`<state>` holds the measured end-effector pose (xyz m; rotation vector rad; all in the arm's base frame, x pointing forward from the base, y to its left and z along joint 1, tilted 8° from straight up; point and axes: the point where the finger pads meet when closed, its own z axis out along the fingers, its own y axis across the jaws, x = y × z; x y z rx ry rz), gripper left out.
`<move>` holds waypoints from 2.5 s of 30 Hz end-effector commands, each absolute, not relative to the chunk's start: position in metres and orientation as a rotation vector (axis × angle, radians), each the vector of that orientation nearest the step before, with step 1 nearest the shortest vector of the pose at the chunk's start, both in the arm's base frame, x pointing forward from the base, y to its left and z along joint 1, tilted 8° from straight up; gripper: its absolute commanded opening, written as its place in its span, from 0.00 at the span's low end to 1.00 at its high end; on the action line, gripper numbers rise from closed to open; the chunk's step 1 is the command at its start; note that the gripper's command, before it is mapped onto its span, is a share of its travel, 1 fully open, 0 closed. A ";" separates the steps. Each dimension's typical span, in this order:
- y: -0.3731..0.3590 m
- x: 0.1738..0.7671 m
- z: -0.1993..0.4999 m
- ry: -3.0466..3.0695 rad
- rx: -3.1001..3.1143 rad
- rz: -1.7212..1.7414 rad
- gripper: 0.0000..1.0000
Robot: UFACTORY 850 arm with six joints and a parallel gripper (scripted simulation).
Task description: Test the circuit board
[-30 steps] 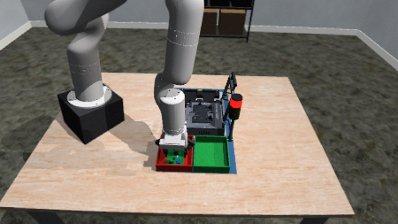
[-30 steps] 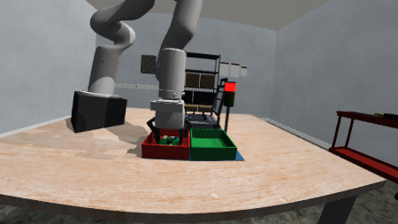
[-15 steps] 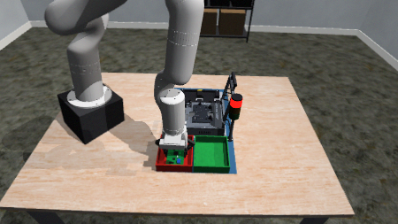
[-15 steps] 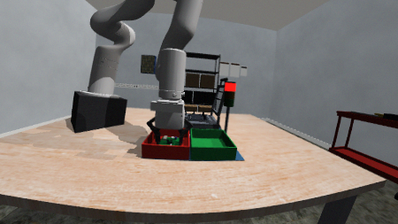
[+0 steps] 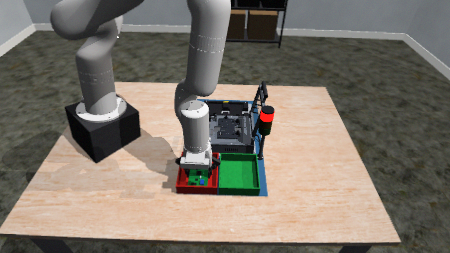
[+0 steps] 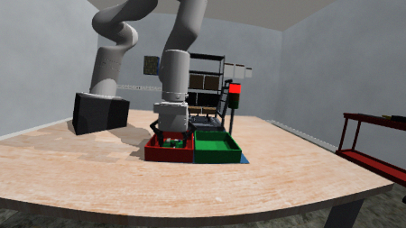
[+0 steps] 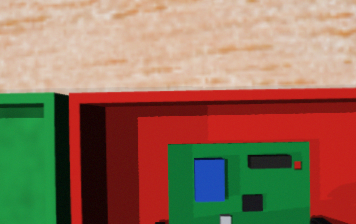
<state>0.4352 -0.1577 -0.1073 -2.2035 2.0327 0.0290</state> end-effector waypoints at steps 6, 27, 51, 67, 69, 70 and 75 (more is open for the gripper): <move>-0.158 0.436 -0.108 2.032 -2.203 0.027 0.79; -0.158 0.436 -0.108 2.032 -2.203 0.027 1.00; -0.158 0.436 -0.108 2.032 -2.203 0.027 1.00; -0.158 0.436 -0.108 2.032 -2.203 0.027 1.00; -0.158 0.436 -0.108 2.032 -2.203 0.027 1.00; -0.158 0.436 -0.107 2.032 -2.203 0.027 1.00; -0.159 0.435 -0.100 2.032 -2.203 0.027 1.00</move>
